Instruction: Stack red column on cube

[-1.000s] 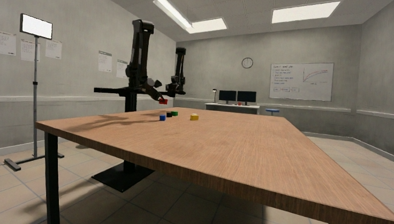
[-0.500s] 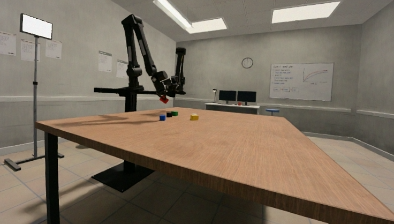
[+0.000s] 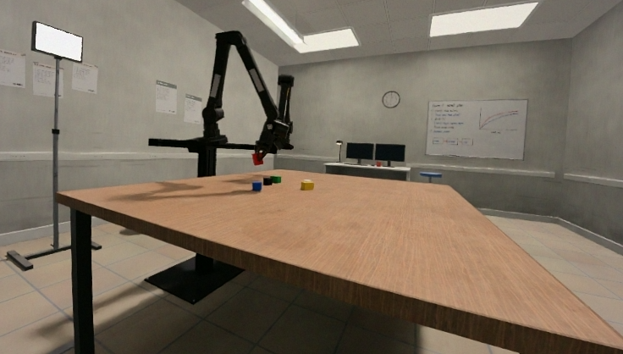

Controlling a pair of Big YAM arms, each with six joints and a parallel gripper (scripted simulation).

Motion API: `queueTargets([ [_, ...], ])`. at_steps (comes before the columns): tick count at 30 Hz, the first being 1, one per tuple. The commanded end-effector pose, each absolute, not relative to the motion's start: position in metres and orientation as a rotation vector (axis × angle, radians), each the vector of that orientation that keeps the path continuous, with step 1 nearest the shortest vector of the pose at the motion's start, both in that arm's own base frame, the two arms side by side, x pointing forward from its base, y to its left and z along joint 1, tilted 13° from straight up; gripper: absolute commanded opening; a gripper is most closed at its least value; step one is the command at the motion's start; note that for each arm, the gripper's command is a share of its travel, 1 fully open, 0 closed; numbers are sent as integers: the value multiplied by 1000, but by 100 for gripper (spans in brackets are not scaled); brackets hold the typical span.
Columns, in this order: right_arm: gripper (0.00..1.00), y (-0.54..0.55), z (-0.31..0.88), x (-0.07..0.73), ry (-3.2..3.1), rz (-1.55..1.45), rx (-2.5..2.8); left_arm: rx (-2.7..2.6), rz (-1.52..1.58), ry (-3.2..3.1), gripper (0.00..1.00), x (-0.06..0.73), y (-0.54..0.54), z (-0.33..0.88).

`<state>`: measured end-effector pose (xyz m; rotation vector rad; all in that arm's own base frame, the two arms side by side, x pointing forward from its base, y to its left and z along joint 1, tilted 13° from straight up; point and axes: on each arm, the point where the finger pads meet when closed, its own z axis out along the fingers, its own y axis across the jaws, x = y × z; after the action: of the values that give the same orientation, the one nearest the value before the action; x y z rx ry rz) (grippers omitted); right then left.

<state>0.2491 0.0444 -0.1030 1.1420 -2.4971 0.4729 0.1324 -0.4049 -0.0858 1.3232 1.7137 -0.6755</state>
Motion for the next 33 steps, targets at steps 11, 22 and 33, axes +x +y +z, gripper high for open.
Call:
queueTargets([
  [11,35,43,-97,255,-2306,570,1006,1312,-689,1694,100,133,-409,-80],
  [22,35,45,-97,260,-2314,570,1007,1312,-689,1694,100,133,-409,-80],
  [33,35,38,-110,256,-2311,565,991,1312,-689,1694,100,133,-409,-80],
])
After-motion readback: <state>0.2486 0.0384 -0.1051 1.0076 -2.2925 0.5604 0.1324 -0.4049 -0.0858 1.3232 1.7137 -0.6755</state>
